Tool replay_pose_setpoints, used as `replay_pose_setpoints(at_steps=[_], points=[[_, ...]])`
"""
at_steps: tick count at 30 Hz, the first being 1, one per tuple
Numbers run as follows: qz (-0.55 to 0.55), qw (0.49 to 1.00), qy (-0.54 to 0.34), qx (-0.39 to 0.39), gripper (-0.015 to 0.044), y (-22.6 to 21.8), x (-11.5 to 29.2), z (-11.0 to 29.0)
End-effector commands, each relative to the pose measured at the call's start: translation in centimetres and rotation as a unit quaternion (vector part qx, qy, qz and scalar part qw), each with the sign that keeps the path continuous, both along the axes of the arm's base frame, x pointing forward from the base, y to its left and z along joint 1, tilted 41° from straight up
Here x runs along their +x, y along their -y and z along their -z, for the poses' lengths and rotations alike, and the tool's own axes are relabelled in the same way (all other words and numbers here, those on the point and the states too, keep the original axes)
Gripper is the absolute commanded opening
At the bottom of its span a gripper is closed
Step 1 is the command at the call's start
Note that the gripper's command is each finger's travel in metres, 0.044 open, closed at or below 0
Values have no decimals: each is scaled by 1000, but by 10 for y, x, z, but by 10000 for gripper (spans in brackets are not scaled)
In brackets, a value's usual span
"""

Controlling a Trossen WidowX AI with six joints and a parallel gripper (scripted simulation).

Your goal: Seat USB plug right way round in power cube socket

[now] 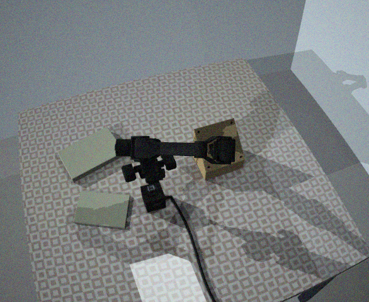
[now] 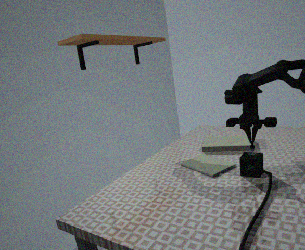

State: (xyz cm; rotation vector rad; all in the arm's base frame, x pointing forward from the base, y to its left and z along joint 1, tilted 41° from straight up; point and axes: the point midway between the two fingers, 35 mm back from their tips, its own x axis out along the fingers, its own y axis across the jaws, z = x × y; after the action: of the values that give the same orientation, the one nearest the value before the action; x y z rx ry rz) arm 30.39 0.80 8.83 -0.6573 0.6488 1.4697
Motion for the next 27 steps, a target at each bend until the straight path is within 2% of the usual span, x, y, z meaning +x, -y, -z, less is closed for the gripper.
replay_pose_setpoints(at_steps=[1, 27], points=[[2, 1000, -1, 2, 0, -1, 0, 0], [7, 1000, -5, 7, 0, -4, 0, 1]])
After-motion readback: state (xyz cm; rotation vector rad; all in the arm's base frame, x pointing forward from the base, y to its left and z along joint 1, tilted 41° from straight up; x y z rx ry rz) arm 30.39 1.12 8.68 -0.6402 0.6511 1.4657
